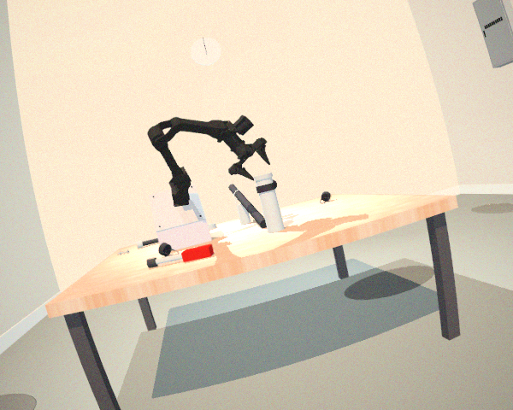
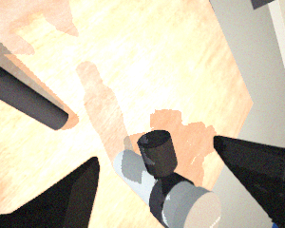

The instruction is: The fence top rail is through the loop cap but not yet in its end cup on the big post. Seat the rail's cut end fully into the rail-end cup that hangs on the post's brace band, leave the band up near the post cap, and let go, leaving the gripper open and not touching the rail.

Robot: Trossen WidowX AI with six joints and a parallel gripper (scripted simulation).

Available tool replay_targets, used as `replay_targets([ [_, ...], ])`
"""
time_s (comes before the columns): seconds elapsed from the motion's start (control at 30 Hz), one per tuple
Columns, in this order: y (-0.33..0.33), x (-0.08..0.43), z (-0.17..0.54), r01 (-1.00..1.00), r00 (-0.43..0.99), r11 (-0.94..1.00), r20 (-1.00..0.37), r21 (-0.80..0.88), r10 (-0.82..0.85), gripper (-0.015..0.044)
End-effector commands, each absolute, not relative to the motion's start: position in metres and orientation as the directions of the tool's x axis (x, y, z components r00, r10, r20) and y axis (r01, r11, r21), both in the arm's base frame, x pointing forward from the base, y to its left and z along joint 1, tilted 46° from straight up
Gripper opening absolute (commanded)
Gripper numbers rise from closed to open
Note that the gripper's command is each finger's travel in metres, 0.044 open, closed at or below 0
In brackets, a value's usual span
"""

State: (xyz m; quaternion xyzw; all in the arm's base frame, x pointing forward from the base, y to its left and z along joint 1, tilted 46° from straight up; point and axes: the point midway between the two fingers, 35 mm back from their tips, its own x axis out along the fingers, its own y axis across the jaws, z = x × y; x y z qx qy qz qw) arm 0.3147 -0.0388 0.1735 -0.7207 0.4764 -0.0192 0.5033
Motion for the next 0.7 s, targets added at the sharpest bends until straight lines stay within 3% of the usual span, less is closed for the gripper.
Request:
replay_targets([
  [0.0,-0.057,0.319,0.195,-0.730,0.552,-0.174,-0.420,-0.661,-0.720,0.0440],
  [0.67,-0.079,0.326,0.175,-0.730,0.552,-0.174,-0.420,-0.661,-0.721,0.0440],
])
